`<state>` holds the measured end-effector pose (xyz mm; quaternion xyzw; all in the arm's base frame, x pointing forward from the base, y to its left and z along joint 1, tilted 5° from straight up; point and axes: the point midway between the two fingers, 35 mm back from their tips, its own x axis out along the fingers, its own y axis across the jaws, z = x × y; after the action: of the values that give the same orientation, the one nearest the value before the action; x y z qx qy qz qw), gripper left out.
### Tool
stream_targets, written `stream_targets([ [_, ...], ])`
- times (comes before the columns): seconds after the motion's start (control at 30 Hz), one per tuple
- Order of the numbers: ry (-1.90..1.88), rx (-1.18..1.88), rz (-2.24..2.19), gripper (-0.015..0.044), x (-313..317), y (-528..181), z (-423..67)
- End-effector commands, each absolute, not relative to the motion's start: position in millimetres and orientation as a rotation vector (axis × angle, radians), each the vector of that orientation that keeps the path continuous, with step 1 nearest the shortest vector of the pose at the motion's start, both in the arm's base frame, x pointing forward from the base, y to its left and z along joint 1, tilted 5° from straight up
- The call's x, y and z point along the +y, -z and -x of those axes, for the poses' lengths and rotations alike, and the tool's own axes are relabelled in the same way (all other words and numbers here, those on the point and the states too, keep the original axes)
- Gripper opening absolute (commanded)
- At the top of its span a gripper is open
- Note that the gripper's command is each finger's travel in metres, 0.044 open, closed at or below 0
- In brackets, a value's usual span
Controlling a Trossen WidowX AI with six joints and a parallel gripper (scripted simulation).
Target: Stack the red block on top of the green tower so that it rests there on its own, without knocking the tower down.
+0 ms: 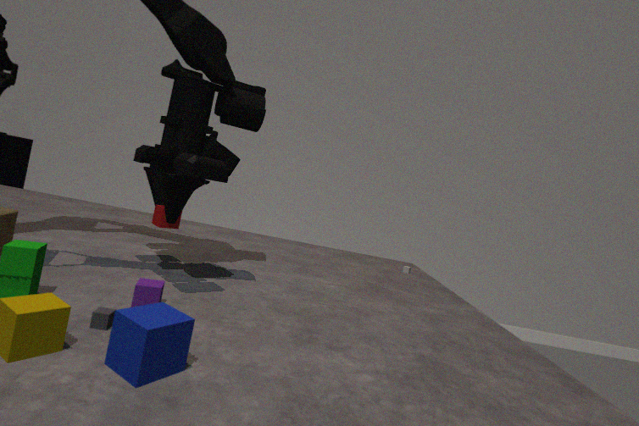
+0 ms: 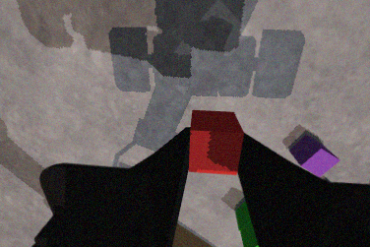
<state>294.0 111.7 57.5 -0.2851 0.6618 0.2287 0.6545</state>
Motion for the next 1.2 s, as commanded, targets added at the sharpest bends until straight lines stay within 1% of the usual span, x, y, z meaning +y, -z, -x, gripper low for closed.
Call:
stream_targets([
  [0.0, -0.512, 1.491, 0.643, 0.0, 113.7, -80.2, -295.1],
  [0.2, -0.512, 1.491, 0.643, 0.0, 115.6, -105.2, -294.3],
  [0.53, -0.512, 1.491, 0.643, 0.0, 111.9, -106.5, -293.7],
  [0.83, -0.511, 1.492, 0.644, 0.0, 60.6, -112.8, -285.2],
  [1.17, -0.509, 1.494, 0.646, 0.0, 8.9, -116.9, -265.4],
])
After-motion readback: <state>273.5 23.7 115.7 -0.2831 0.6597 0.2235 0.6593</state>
